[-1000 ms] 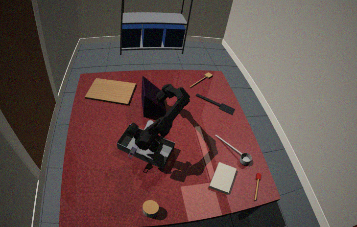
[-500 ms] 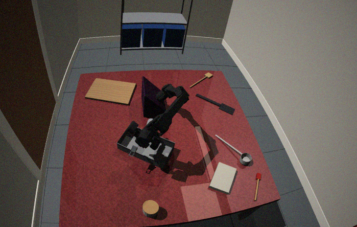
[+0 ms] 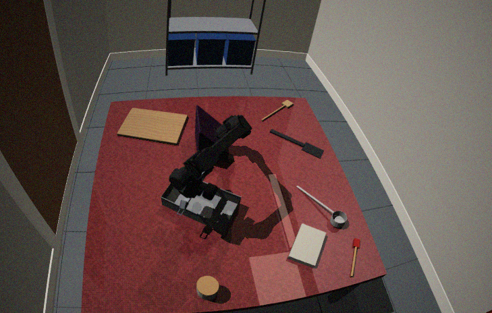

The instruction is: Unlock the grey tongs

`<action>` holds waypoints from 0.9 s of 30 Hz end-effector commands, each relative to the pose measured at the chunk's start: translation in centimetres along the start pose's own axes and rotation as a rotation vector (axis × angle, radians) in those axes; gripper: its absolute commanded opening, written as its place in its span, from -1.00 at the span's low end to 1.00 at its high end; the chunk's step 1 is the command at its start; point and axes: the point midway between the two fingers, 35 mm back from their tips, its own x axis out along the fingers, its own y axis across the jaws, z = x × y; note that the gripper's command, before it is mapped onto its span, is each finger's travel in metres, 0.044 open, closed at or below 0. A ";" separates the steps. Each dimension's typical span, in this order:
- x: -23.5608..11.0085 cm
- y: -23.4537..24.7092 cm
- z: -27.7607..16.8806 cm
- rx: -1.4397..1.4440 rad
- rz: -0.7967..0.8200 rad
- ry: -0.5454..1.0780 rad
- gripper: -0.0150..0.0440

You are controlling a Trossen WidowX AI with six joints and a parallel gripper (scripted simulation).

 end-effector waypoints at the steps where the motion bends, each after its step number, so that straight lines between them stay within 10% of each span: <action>1: -0.3 0.1 0.1 -0.005 0.043 -0.011 -1.00; 11: -0.2 -1.1 0.1 0.010 0.028 -0.012 -1.00; 27: -0.5 -15.7 -1.1 0.157 -0.018 -0.075 -1.00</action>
